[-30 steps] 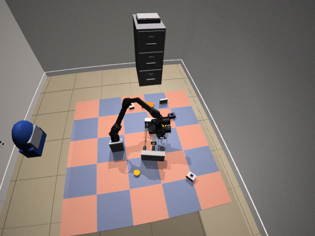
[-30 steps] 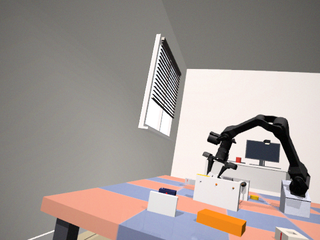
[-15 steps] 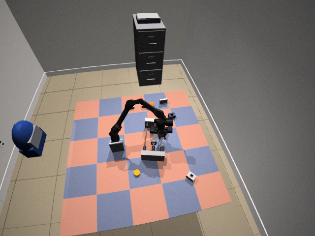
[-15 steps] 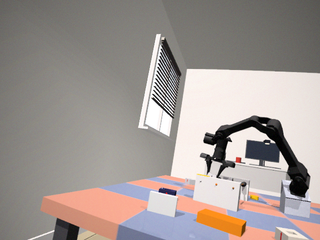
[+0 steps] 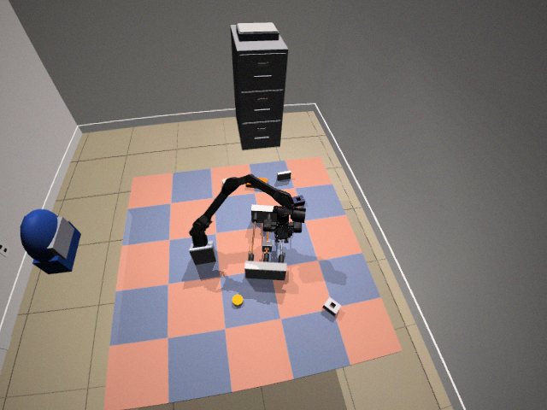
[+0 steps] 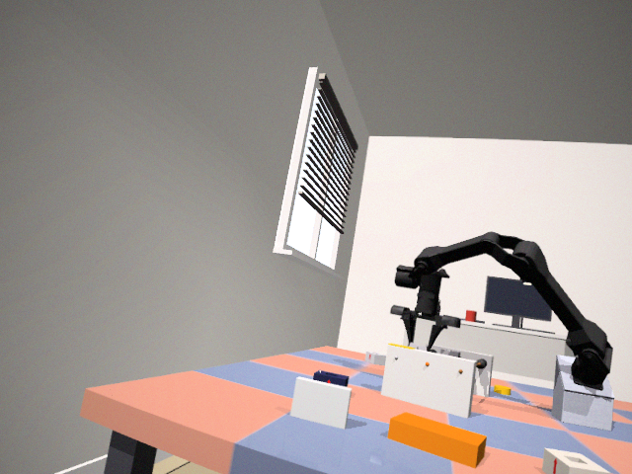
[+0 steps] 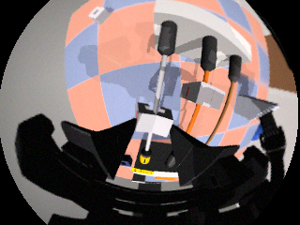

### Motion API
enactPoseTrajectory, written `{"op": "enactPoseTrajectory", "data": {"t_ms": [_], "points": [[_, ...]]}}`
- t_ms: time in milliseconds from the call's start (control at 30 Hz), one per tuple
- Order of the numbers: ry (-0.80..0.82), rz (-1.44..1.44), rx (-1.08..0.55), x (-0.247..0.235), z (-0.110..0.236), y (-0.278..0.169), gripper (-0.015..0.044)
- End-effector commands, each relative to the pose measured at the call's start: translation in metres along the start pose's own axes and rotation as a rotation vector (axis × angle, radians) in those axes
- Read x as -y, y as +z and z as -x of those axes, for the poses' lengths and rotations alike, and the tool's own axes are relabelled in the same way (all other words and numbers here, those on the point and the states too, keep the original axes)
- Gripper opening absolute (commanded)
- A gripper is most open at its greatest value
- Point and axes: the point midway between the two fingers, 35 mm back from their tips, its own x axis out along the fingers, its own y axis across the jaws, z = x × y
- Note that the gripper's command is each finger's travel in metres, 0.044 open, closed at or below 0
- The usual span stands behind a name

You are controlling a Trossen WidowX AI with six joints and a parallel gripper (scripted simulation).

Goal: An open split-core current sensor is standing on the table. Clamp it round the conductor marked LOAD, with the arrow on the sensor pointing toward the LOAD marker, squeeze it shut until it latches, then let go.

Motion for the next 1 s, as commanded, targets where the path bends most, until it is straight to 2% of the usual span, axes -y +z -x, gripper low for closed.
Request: {"op": "enactPoseTrajectory", "data": {"t_ms": [0, 400, 633, 767, 967], "points": [[0.003, -0.004, 0.000, 0.000, 0.001, 0.000, 0.0131], [0.003, -0.004, 0.000, 0.000, 0.001, 0.000, 0.0440], [0.003, -0.004, 0.000, 0.000, 0.001, 0.000, 0.0440], [-0.002, 0.002, -0.002, 0.001, -0.027, -0.001, 0.0440], [-0.002, 0.003, -0.003, 0.001, -0.030, -0.001, 0.0440]]}}
